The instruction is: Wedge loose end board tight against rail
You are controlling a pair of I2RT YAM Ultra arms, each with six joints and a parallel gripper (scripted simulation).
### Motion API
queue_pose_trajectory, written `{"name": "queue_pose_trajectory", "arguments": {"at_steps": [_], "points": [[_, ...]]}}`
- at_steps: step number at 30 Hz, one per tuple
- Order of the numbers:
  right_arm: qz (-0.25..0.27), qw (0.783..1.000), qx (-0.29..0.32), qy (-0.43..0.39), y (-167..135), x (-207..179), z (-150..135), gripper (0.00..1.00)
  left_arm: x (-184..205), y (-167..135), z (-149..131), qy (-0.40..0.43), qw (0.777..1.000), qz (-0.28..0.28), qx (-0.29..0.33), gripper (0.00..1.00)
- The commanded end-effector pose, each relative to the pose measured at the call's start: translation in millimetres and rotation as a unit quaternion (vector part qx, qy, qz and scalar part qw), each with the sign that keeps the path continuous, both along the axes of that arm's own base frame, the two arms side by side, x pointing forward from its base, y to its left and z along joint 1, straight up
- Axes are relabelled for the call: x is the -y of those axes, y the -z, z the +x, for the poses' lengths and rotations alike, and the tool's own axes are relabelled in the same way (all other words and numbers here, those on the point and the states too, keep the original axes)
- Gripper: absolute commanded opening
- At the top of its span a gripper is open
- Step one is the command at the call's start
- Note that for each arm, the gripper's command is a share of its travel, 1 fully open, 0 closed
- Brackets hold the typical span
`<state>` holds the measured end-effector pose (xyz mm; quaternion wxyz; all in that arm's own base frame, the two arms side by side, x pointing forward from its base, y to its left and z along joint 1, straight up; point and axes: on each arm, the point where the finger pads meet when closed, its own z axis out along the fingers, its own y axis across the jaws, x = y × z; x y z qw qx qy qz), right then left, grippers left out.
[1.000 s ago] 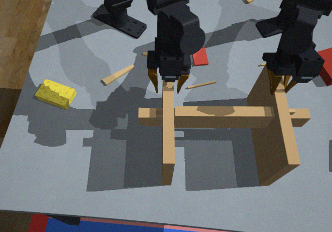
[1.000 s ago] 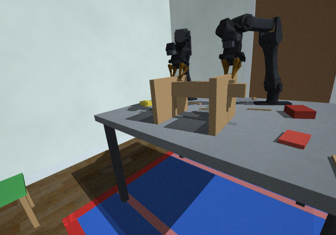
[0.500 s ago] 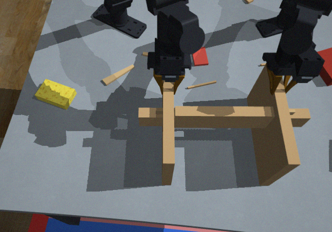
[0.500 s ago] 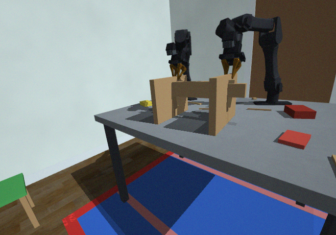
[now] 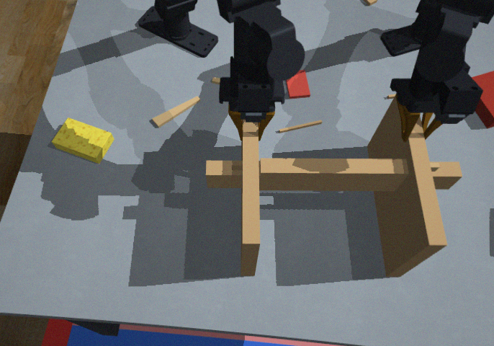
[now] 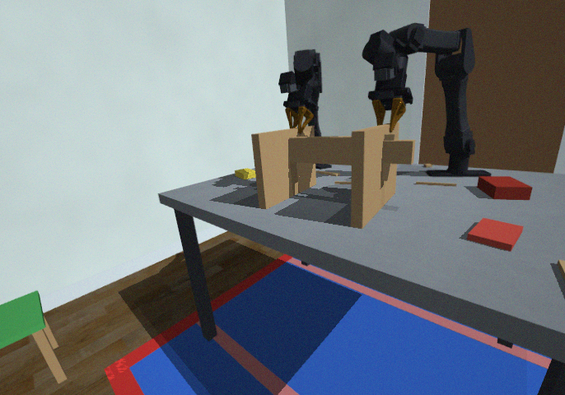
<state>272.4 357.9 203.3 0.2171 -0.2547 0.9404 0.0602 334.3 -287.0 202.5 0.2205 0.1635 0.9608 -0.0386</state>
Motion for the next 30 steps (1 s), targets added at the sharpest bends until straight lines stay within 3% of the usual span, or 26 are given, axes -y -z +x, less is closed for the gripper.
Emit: {"name": "queue_pose_trajectory", "arguments": {"at_steps": [1,11,13,16,17,30], "points": [[0.036,0.999,0.031,0.009,-26,-1,9,0.00,20,-33,-2,0.020,0.998,-0.051,0.031,0.00],[0.036,0.999,0.031,0.009,-26,-1,9,0.00,49,-39,-13,0.051,0.994,-0.100,0.020,0.00],[0.036,0.999,0.031,0.009,-26,-1,9,0.00,60,-20,-13,0.056,0.994,-0.094,0.002,0.00],[0.036,0.999,0.031,0.009,-26,-1,9,0.00,74,-22,-20,0.067,0.992,-0.109,-0.004,0.00],[0.036,0.999,0.031,0.004,-26,-3,6,0.40,3,-18,2,-0.005,0.999,-0.022,0.026,0.00],[0.036,0.999,0.031,0.003,-26,-4,5,0.40,2,-18,2,-0.004,0.999,-0.020,0.027,0.00]]}}
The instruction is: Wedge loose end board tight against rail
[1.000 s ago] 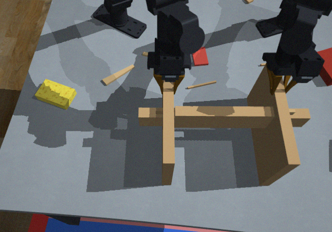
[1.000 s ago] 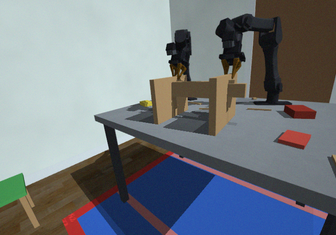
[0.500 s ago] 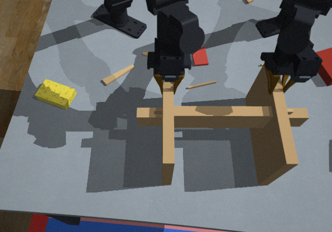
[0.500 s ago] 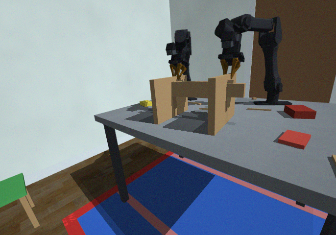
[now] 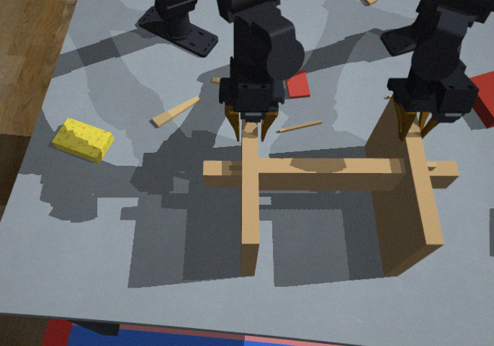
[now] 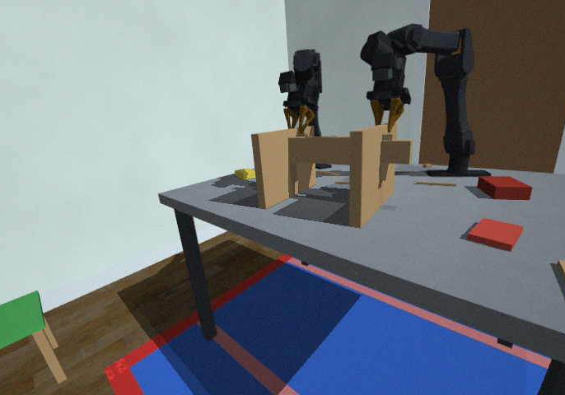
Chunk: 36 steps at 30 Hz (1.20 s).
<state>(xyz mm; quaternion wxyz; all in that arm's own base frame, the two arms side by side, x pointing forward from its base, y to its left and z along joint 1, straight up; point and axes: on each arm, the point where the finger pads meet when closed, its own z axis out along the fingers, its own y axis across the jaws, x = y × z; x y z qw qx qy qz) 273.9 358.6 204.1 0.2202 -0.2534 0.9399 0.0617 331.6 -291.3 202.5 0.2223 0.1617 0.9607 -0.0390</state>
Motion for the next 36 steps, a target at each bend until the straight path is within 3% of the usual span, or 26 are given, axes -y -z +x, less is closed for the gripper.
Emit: {"name": "queue_pose_trajectory", "arguments": {"at_steps": [1,6,7,8,15,16,23,25,29,32,36], "points": [[0.034,0.999,0.028,0.002,-26,-3,4,0.40,-3,-18,5,-0.002,1.000,-0.019,0.025,0.00],[0.021,1.000,0.020,0.003,-35,5,-1,0.40,-3,-18,5,-0.002,1.000,-0.019,0.025,0.00],[0.008,1.000,0.012,0.003,-22,0,3,0.40,-3,-18,5,-0.002,1.000,-0.019,0.025,0.00],[0.031,0.999,0.026,0.003,-35,-4,5,0.40,-3,-18,5,-0.002,1.000,-0.019,0.025,0.00],[0.034,0.999,0.028,0.003,-33,-8,8,0.40,-3,-18,5,-0.002,1.000,-0.019,0.025,0.00],[-0.009,1.000,0.000,0.003,-23,4,0,0.40,-3,-18,5,-0.002,1.000,-0.019,0.025,0.00],[-0.005,1.000,0.003,0.003,-60,7,-2,0.40,-3,-18,5,-0.002,1.000,-0.019,0.025,0.00],[0.020,1.000,0.019,0.002,-69,-4,4,0.40,-3,-18,5,-0.002,1.000,-0.019,0.025,0.00],[-0.005,1.000,0.003,0.002,-74,8,-4,0.40,-3,-18,5,-0.002,1.000,-0.019,0.025,0.00],[0.021,1.000,0.020,0.003,-90,-5,5,0.40,-3,-18,5,-0.002,1.000,-0.019,0.025,0.00],[0.020,1.000,0.019,0.003,-88,6,-2,0.40,-3,-18,5,-0.002,1.000,-0.019,0.025,0.00]]}}
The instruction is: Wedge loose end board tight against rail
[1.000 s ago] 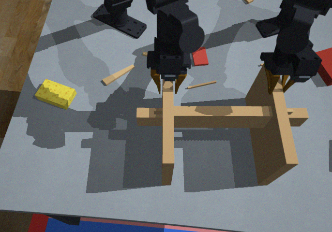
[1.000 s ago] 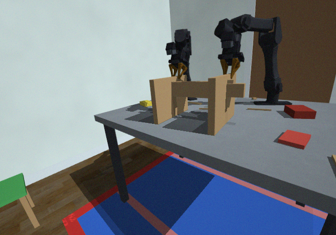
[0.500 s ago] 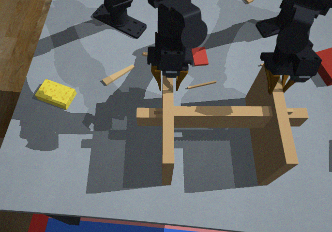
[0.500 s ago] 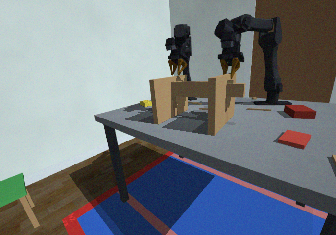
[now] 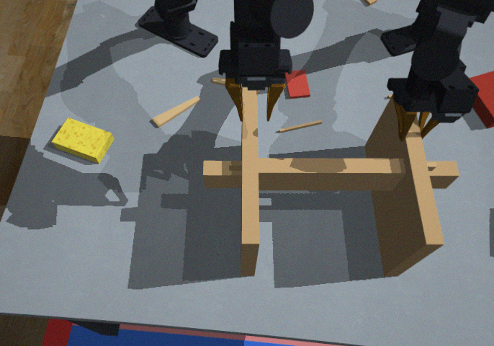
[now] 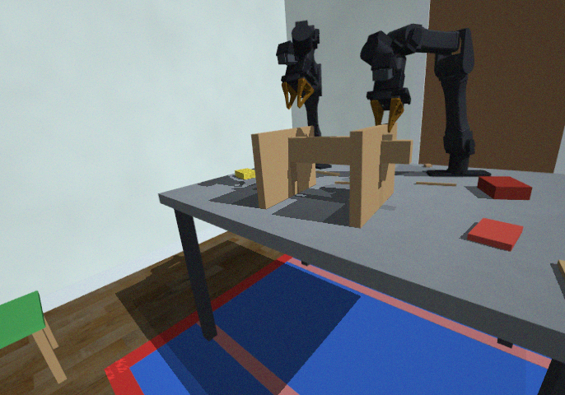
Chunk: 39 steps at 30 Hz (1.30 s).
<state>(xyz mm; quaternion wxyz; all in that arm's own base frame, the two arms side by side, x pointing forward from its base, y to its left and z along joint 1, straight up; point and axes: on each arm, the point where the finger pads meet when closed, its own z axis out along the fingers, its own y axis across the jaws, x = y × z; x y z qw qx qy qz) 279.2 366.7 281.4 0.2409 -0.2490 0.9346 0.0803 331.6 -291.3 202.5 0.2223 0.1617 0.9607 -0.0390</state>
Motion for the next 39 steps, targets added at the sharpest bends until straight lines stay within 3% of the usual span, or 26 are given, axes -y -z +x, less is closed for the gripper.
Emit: {"name": "queue_pose_trajectory", "arguments": {"at_steps": [1,14,15,30,31,34,39], "points": [[0.002,1.000,0.007,0.003,-20,14,-8,0.40,-3,-18,5,-0.002,1.000,-0.019,0.025,0.00],[0.013,1.000,0.014,0.003,-27,13,-7,0.40,-3,-18,5,-0.002,1.000,-0.019,0.025,0.00],[0.011,1.000,0.013,0.003,-26,14,-7,0.40,-3,-18,5,-0.002,1.000,-0.019,0.025,0.40],[0.013,1.000,0.014,0.003,-27,13,-7,0.40,-3,-18,5,-0.003,1.000,-0.019,0.025,0.40],[0.013,1.000,0.014,0.003,-27,13,-7,0.40,-5,-30,3,-0.003,1.000,-0.018,0.025,0.40],[0.013,1.000,0.014,0.003,-27,13,-7,0.40,-2,-14,5,-0.003,1.000,0.000,0.007,0.40],[0.013,1.000,0.014,0.003,-27,13,-7,0.40,-3,-33,5,-0.003,0.999,-0.019,0.026,0.40]]}}
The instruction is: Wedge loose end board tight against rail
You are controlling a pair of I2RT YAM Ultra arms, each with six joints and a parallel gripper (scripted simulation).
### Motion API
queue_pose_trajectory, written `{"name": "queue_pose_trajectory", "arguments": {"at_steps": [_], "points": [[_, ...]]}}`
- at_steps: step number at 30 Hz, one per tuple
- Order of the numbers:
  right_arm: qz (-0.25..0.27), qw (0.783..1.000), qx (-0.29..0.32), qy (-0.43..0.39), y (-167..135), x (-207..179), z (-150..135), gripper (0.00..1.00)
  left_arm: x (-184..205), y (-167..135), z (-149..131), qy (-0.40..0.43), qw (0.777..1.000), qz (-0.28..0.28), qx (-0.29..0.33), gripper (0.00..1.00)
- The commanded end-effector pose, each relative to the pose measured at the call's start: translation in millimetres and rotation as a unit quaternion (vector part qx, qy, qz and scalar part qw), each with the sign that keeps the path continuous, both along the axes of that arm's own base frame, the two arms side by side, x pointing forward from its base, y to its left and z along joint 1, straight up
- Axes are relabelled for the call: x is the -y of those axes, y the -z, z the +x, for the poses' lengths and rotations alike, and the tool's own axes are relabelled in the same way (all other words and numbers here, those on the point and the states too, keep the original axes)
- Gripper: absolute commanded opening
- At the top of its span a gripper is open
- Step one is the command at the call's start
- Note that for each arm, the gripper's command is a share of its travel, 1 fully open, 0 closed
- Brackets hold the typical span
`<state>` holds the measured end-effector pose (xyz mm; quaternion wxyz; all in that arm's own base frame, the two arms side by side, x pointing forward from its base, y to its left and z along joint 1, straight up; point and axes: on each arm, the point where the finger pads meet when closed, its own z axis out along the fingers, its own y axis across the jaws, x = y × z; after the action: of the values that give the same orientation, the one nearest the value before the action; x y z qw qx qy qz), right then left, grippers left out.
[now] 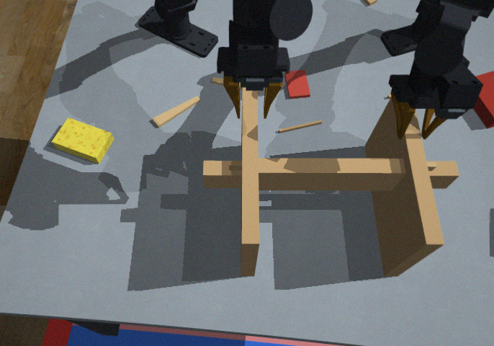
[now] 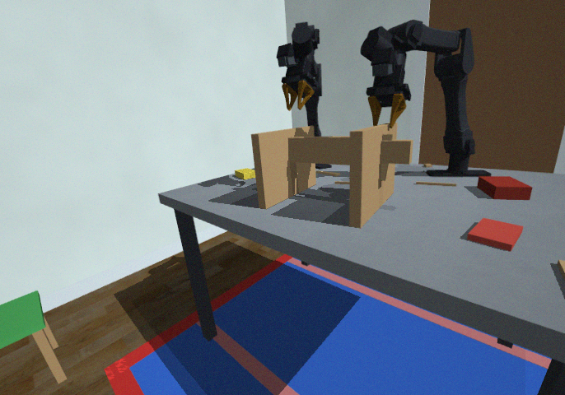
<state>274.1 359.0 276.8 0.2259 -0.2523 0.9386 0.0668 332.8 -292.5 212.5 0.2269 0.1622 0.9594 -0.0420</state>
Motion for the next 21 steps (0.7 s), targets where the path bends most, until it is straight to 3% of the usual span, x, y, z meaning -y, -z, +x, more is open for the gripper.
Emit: {"name": "queue_pose_trajectory", "arguments": {"at_steps": [1,4,5,21], "points": [[0.030,0.999,0.026,0.003,-31,5,-2,0.40,-3,-24,4,-0.004,1.000,-0.017,0.022,0.40],[0.030,0.999,0.026,0.003,-31,5,-2,0.40,1,-19,5,-0.002,1.000,-0.015,0.020,0.40],[0.030,0.999,0.026,0.003,-31,5,-2,0.40,-6,-13,2,-0.004,1.000,0.010,-0.004,0.40],[0.030,0.999,0.026,0.003,-31,5,-2,0.40,-5,-73,-1,-0.003,1.000,0.004,0.001,0.40]]}}
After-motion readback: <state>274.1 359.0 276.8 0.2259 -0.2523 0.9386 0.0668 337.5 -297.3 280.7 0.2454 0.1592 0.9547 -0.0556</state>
